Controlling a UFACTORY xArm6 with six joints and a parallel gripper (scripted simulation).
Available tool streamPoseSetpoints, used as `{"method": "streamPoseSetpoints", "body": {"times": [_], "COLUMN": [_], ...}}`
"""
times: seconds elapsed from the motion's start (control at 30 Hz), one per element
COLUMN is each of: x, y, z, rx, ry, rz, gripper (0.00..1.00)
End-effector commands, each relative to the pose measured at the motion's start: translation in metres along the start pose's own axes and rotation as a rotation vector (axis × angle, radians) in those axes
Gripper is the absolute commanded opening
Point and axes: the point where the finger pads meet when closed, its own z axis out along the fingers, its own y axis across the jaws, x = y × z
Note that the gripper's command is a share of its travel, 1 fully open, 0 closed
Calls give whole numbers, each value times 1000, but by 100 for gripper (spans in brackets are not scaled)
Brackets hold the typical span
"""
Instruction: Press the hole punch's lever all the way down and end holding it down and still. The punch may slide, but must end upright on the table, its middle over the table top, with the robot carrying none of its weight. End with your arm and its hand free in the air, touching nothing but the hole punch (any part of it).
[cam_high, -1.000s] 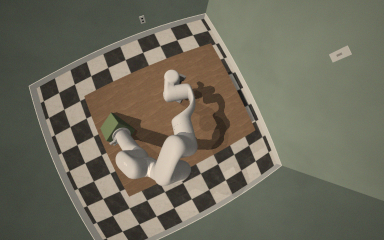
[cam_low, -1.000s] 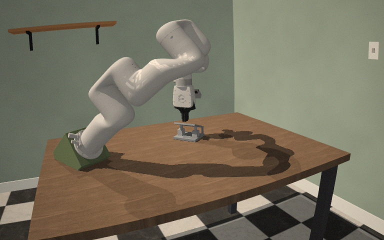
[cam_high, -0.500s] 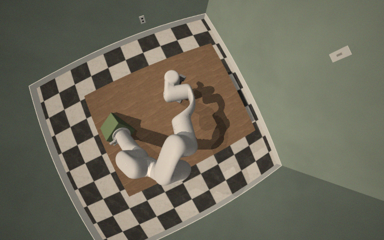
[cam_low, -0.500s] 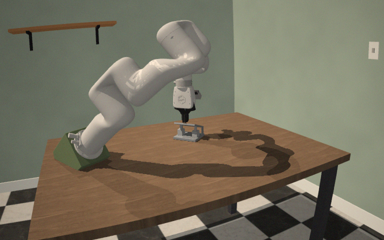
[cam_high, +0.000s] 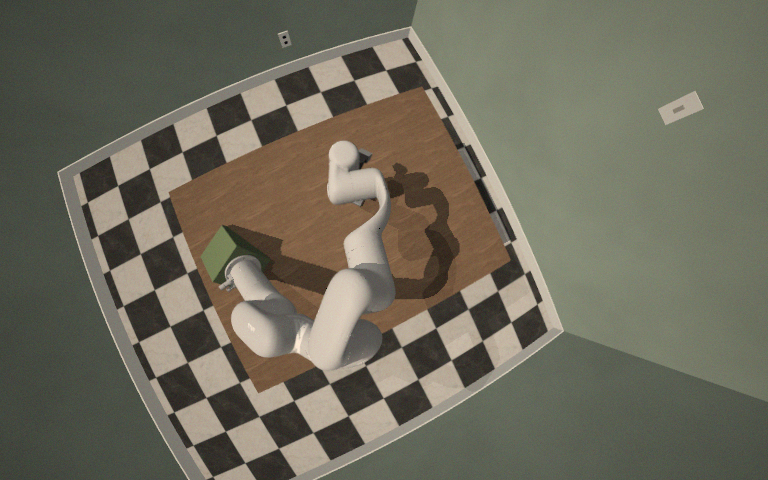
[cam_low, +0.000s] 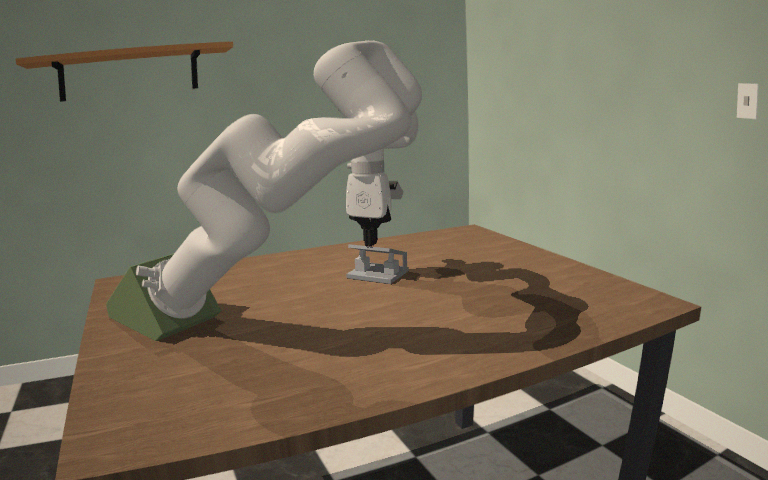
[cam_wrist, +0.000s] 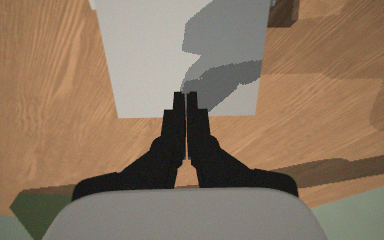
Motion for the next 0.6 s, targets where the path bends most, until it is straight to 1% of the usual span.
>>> {"method": "streamPoseSetpoints", "body": {"times": [0.0,0.57], "x": [1,1], "y": [0,0], "z": [4,7], "rx": [0,0], "ry": [3,3], "rz": [1,1], "gripper": [0,0]}}
